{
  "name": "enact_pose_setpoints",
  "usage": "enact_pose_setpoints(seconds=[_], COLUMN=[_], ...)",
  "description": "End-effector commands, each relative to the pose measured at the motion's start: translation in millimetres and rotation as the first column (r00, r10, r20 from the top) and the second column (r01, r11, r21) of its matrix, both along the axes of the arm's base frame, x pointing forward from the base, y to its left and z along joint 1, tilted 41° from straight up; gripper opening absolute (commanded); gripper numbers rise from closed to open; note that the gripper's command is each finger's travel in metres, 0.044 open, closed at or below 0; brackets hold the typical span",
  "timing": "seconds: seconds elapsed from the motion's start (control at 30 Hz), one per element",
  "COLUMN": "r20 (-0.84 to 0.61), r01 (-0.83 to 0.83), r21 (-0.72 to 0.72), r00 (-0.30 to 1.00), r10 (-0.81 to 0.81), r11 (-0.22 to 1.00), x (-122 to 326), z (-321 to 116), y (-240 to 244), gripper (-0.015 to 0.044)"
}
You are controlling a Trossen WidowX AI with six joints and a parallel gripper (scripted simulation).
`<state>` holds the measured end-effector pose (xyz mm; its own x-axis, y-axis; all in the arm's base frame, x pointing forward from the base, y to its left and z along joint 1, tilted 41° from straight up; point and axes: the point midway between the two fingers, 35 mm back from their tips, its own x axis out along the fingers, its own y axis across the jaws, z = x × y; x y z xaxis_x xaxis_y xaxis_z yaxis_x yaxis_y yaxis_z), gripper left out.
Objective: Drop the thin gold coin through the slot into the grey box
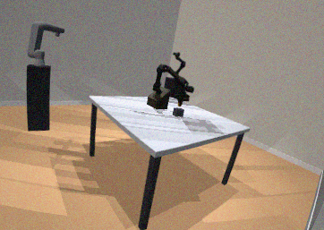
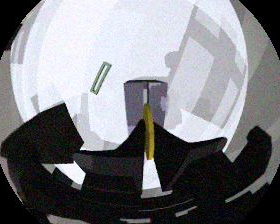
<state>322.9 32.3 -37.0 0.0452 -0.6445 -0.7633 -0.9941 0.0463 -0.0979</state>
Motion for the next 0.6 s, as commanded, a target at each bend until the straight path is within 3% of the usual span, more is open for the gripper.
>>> enact_pose_setpoints(seconds=[0.0,0.57], r20=[0.001,-0.001], r01=[0.003,0.003], r21=[0.001,0.0], r00=[1.0,1.0], r10=[-0.003,-0.003], r11=[1.0,1.0], x=[-0.4,3.9], z=[-0.5,4.7], y=[0.3,-1.2], gripper=[0.0,0.0])
